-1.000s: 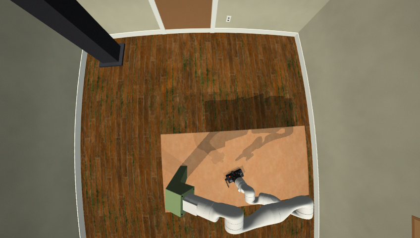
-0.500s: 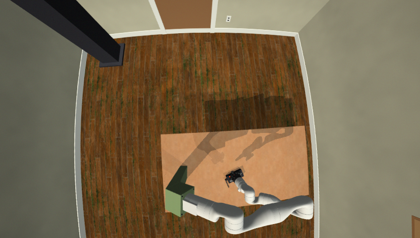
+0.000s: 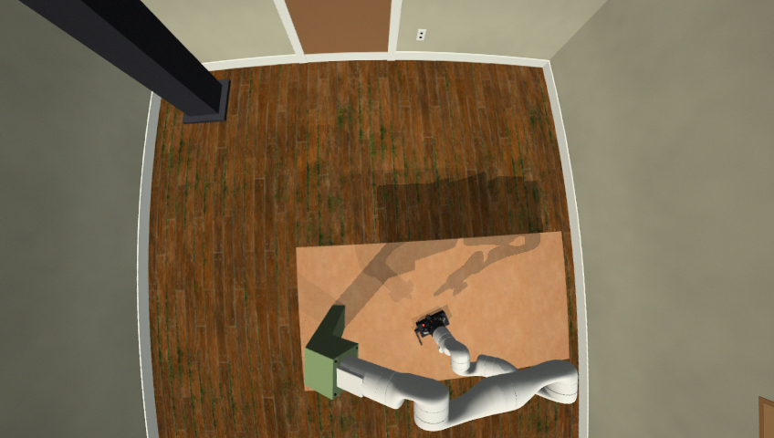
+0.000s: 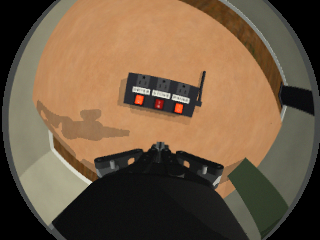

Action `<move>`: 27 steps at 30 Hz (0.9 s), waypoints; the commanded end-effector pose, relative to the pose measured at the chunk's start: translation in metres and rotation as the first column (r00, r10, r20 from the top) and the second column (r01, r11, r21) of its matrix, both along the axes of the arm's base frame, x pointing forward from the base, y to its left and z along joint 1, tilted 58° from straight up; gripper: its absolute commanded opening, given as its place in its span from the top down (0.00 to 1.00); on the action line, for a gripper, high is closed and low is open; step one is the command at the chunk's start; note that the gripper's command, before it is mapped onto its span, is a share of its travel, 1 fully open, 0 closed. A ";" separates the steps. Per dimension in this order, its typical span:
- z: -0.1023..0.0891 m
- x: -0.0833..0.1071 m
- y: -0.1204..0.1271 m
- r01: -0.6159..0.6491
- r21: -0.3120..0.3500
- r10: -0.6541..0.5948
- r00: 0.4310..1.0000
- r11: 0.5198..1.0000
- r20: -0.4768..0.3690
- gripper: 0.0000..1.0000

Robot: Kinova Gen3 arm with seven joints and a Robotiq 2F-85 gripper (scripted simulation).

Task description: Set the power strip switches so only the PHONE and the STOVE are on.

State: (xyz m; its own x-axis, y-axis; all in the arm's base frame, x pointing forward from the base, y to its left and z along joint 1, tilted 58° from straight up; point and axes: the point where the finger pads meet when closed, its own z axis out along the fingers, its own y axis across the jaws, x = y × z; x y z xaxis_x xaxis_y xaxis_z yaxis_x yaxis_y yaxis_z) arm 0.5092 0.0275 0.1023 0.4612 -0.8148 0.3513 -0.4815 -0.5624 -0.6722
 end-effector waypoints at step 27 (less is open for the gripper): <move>0.000 0.000 0.000 0.000 0.000 0.000 1.000 1.000 0.000 0.00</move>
